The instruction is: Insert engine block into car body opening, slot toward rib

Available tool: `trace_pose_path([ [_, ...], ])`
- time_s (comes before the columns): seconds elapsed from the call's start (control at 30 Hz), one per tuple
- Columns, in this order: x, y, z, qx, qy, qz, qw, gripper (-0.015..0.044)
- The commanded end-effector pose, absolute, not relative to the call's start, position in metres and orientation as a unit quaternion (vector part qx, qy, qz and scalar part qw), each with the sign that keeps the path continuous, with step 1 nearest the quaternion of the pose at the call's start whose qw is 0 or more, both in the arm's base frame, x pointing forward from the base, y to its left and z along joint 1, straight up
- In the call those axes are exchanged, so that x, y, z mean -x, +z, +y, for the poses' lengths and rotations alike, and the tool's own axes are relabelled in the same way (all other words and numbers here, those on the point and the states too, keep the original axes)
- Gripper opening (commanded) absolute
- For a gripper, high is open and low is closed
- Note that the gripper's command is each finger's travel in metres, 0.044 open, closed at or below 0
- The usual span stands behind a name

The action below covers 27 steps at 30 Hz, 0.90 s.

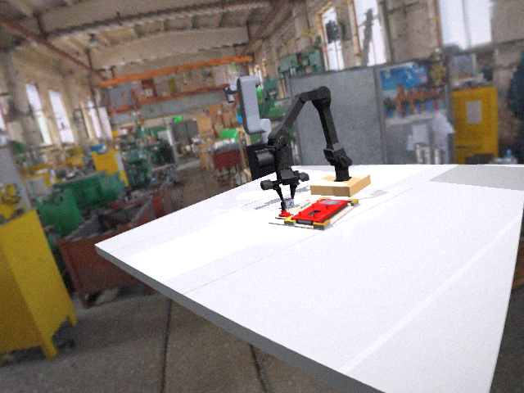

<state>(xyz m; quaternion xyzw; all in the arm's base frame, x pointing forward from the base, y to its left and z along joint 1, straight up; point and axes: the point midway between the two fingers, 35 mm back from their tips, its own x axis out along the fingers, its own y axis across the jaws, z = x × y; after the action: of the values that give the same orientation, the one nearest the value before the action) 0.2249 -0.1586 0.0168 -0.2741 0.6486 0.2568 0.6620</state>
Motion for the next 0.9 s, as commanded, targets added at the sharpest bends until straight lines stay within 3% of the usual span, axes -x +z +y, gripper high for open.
trace_pose_path([
  [0.0,-0.225,0.017,-0.158,0.275,0.258,0.647,0.663,0.0052],
  [0.07,-0.226,0.021,-0.159,0.275,0.258,0.647,0.663,0.0000],
  [0.87,-0.228,0.094,-0.162,0.275,0.258,0.647,0.663,0.0000],
])
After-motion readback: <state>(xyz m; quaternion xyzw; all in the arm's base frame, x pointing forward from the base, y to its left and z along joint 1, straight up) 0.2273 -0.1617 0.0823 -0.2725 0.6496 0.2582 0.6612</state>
